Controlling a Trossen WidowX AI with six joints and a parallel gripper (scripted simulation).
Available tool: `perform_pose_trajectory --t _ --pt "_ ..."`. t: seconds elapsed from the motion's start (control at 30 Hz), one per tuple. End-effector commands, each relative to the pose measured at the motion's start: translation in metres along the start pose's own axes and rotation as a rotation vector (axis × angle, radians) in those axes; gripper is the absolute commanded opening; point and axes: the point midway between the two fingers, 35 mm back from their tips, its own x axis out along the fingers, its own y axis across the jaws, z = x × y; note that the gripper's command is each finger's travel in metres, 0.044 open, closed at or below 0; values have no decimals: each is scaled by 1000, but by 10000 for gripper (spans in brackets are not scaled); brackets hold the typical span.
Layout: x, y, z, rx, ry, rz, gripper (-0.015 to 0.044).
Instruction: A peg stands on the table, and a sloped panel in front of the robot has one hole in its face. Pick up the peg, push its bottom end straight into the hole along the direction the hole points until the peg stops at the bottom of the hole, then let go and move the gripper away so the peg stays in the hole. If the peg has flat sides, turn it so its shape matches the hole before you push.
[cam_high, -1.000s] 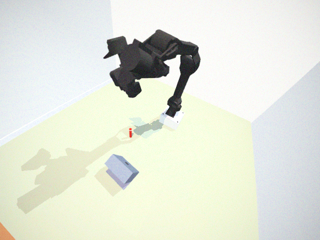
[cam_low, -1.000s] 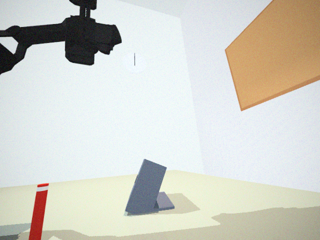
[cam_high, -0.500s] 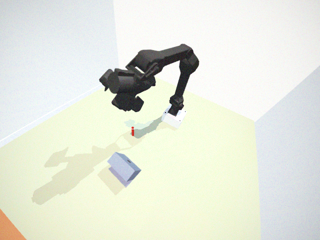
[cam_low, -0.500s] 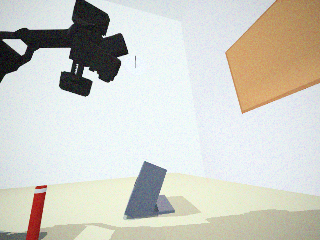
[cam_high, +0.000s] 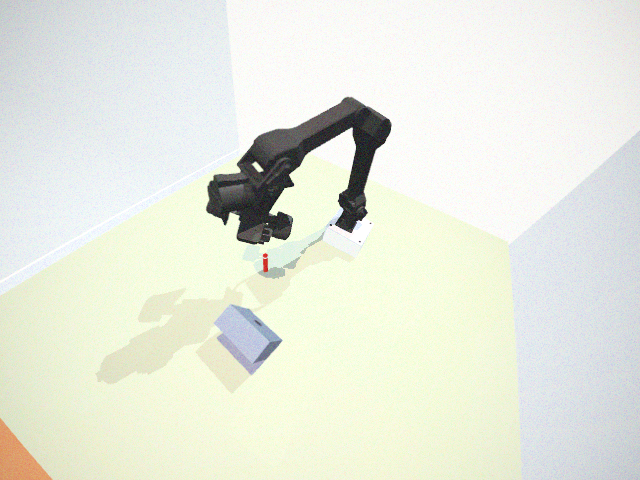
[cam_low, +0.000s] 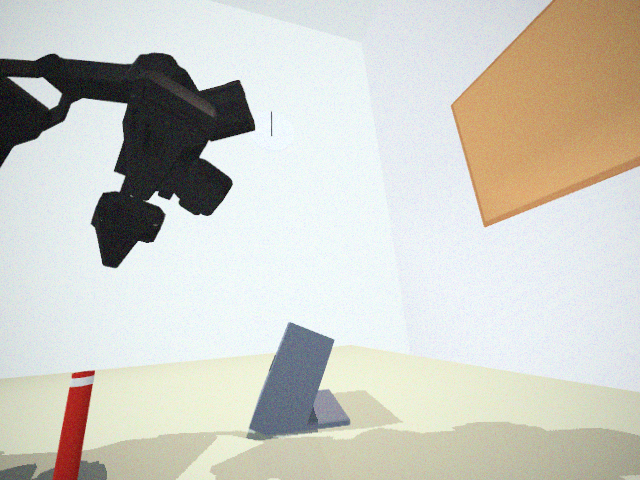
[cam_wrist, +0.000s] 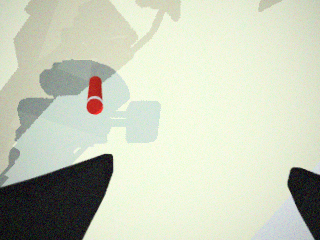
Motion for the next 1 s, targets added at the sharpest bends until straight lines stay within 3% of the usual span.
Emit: perform_pose_trajectory --t 0.0,0.43,0.97 --pt "17 14 2 -34 -39 86 440" --pt "58 64 2 -106 -194 348 440" --pt "75 70 5 -108 -204 360 440"
